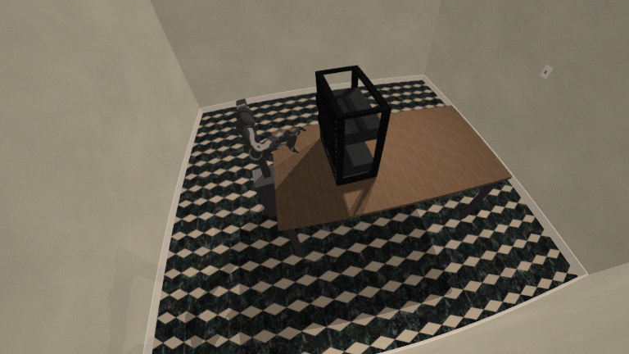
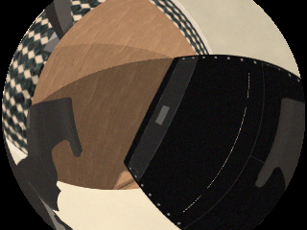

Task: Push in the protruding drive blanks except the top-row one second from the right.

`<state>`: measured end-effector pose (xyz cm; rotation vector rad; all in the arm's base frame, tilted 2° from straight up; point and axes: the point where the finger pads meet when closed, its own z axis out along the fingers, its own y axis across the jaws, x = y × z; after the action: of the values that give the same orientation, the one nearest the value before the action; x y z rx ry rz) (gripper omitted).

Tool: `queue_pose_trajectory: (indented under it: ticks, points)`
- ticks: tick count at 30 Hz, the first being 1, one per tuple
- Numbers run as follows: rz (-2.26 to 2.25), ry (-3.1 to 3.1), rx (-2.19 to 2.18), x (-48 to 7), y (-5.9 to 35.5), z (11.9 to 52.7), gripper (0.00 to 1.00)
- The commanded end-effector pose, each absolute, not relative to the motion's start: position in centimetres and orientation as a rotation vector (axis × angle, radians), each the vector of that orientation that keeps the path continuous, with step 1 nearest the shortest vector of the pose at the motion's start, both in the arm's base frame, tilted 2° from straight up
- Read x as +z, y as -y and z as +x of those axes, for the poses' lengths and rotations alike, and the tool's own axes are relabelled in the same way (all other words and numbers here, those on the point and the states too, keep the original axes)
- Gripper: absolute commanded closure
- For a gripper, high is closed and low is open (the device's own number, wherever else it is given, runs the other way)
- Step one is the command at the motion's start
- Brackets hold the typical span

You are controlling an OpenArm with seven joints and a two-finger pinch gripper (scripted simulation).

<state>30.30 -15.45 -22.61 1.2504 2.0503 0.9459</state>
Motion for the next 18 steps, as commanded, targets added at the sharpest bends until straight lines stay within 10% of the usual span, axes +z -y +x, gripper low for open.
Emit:
queue_pose_trajectory:
  ticks: [1, 18]
  points:
    - [1.251, -1.965, 1.018, -21.1, 15.3, 30.9, 0.00]
    - [1.291, -1.495, 1.224, -13.8, 18.8, 30.1, 0.00]
